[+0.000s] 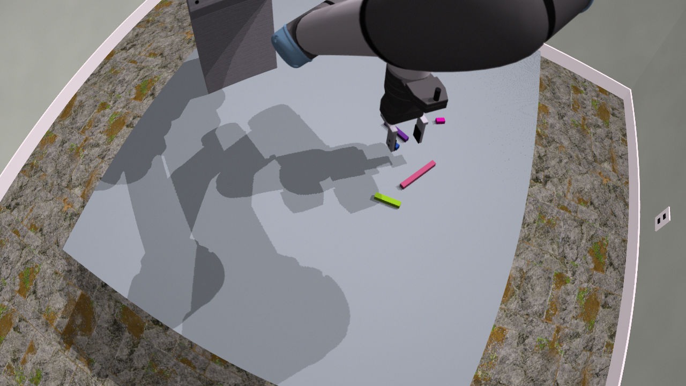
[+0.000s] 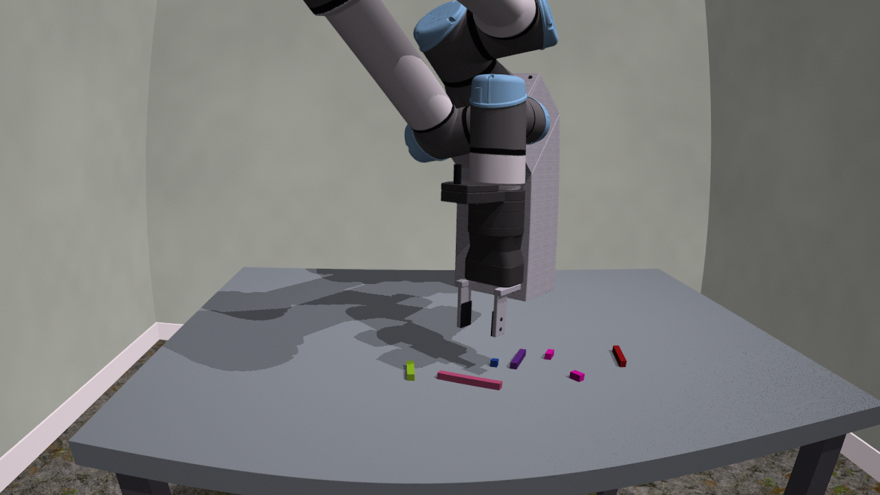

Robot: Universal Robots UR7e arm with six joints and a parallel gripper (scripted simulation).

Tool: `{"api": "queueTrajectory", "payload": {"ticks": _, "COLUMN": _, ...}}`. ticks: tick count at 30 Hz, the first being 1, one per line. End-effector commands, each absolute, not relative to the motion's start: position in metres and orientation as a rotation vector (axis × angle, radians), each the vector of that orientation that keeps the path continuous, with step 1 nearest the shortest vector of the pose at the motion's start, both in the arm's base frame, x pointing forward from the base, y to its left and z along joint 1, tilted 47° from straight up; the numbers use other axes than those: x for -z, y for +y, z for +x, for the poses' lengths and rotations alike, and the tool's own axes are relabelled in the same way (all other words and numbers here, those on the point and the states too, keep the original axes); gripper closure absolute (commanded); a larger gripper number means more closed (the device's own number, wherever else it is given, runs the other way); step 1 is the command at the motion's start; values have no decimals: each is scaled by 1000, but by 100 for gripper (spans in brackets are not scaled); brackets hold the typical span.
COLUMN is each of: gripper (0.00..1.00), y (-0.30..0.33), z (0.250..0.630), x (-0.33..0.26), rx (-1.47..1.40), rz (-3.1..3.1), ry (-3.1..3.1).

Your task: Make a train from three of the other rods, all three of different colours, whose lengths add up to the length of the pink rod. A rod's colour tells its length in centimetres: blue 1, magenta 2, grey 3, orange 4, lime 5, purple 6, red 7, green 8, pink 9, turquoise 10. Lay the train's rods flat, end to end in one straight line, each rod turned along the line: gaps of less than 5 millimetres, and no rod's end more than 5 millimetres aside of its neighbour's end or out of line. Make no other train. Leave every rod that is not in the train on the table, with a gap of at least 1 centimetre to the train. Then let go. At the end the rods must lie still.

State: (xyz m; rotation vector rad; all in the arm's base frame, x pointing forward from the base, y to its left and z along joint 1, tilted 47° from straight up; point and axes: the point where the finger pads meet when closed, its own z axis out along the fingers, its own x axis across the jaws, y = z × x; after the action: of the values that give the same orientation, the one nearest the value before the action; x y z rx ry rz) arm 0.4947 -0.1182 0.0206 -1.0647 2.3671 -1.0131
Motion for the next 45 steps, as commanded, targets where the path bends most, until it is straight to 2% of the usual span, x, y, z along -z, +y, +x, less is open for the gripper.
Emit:
{"api": "queueTrajectory", "payload": {"ticks": 1, "gripper": 0, "y": -118, "z": 495, "x": -21, "rx": 1013, "rz": -1065, "ry": 2367}}
{"api": "queueTrajectory", "payload": {"ticks": 21, "gripper": 0, "y": -114, "z": 498, "x": -19, "rx": 1034, "rz": -1146, "ry": 2345}}
{"api": "queueTrajectory", "payload": {"ticks": 45, "gripper": 0, "y": -71, "z": 510, "x": 2, "rx": 1207, "rz": -1947, "ry": 2013}}
